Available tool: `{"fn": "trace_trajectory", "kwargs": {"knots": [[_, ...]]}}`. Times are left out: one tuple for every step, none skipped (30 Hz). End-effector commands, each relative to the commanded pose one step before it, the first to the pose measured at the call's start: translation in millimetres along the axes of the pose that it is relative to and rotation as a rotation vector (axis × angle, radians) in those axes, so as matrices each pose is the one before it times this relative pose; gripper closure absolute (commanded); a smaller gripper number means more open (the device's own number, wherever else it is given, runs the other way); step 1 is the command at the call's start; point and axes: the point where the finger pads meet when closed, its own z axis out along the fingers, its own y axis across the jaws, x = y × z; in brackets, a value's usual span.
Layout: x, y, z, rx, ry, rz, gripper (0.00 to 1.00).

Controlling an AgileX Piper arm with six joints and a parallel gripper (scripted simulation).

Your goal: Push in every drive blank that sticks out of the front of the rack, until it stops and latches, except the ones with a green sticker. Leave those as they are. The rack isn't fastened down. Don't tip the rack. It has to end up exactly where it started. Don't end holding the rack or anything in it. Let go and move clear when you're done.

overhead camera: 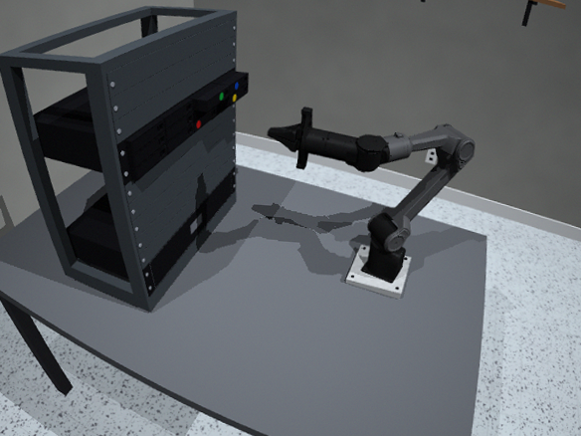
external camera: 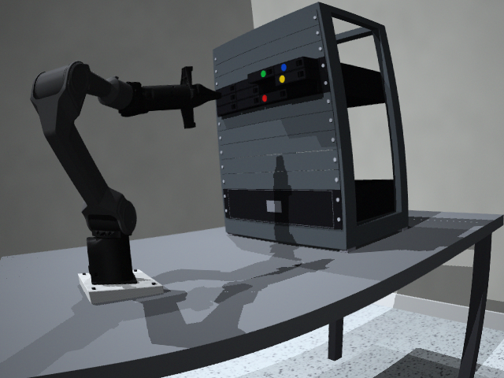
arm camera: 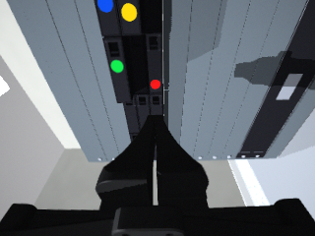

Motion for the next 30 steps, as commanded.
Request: {"fn": "trace_trajectory", "kwargs": {"knots": [[0.69, 2.01, -12.08, 0.00090, -0.01459, -0.00013, 1.00], [-0.77, -0.97, -5.34, 0.00430, 0.00013, -0.00060, 1.00], [-0.63, -0.90, -3.23, 0.00373, 0.00021, -0.00070, 1.00], [0.00, 0.00, 0.00, 0.00000, 0.00000, 0.00000, 1.00], [0.00, 0.00, 0.00, 0.00000, 0.00000, 0.00000, 1.00], [-0.31, -0.46, -1.39, 0.00189, 0.00013, -0.00040, 1.00], [-0.05, -0.08, -0.23, 0.00033, 0.00002, -0.00007, 1.00], [0.00, 0.00, 0.00, 0.00000, 0.00000, 0.00000, 1.00], [0.00, 0.01, 0.00, -0.00003, -0.00001, -0.00002, 1.00], [-0.01, 0.02, 0.00, -0.00008, -0.00004, -0.00006, 1.00], [-0.02, 0.04, 0.01, -0.00016, -0.00007, -0.00012, 1.00], [-0.03, 0.06, 0.01, -0.00026, -0.00012, -0.00019, 1.00], [-0.05, 0.09, 0.02, -0.00039, -0.00018, -0.00028, 1.00], [-0.07, 0.13, 0.02, -0.00054, -0.00025, -0.00038, 1.00], [-0.09, 0.16, 0.03, -0.00071, -0.00032, -0.00051, 1.00], [-0.11, 0.21, 0.03, -0.00090, -0.00041, -0.00064, 1.00], [-0.14, 0.26, 0.04, -0.00111, -0.00050, -0.00079, 1.00], [-0.16, 0.31, 0.05, -0.00133, -0.00061, -0.00096, 1.00], [-0.20, 0.37, 0.06, -0.00158, -0.00072, -0.00114, 1.00], [-0.23, 0.43, 0.07, -0.00184, -0.00084, -0.00133, 1.00], [0.00, 0.00, 0.00, 0.00000, 0.00000, 0.00000, 1.00], [0.00, 0.00, 0.00, 0.00000, 0.00000, 0.00000, 1.00], [-0.26, 0.49, 0.08, -0.00212, -0.00097, -0.00154, 1.00], [-0.30, 0.56, 0.09, -0.00241, -0.00111, -0.00175, 1.00], [-0.34, 0.63, 0.11, -0.00272, -0.00125, -0.00199, 1.00], [-0.38, 0.71, 0.12, -0.00304, -0.00140, -0.00223, 1.00], [-0.42, 0.78, 0.13, -0.00337, -0.00155, -0.00248, 1.00], [-0.46, 0.86, 0.14, -0.00371, -0.00171, -0.00275, 1.00], [-0.51, 0.94, 0.16, -0.00406, -0.00188, -0.00303, 1.00], [-0.55, 1.02, 0.17, -0.00442, -0.00205, -0.00332, 1.00]]}}
